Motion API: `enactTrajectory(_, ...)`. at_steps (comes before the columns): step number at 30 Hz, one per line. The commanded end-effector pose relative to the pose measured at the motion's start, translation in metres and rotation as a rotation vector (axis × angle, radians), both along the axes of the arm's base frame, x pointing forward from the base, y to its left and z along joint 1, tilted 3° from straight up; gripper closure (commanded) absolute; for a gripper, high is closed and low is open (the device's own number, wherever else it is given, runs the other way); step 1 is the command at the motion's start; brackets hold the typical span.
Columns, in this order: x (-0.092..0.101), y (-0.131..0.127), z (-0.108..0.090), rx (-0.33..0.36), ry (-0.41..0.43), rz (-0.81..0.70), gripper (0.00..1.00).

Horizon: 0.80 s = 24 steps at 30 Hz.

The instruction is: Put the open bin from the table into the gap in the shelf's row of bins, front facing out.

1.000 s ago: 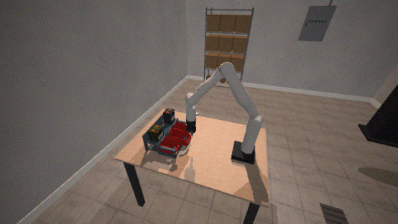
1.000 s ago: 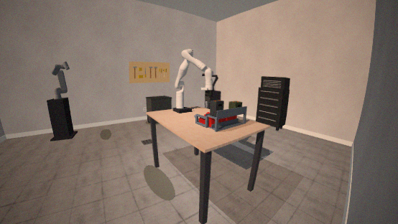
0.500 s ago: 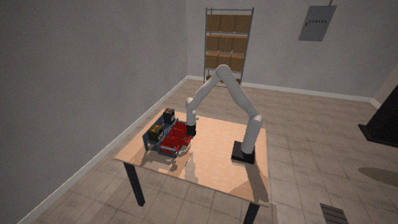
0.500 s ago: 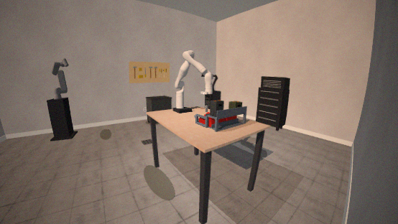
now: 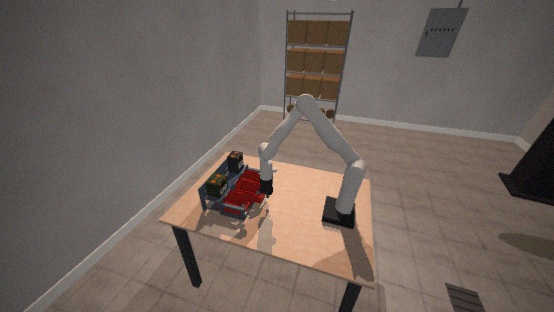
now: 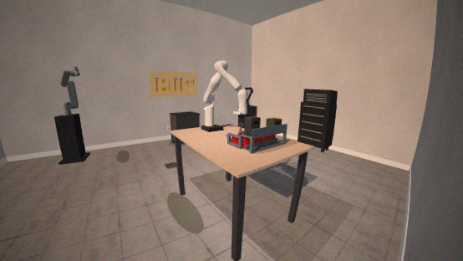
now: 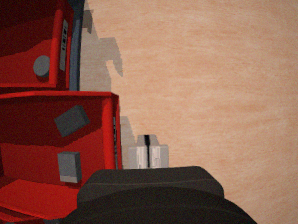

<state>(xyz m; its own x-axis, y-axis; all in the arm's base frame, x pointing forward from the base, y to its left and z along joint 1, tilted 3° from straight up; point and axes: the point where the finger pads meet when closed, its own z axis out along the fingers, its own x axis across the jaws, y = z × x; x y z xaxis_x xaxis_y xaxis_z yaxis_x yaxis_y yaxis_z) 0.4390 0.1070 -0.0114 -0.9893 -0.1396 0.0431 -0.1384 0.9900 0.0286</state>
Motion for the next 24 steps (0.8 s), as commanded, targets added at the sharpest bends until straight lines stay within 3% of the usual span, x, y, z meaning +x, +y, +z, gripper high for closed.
enactTrajectory(1,-0.002,0.001,-0.0058,0.0,0.005,0.002,1.0)
enactTrajectory(24,-0.0025,0.0011,-0.0126,0.0,0.006,0.002,1.0)
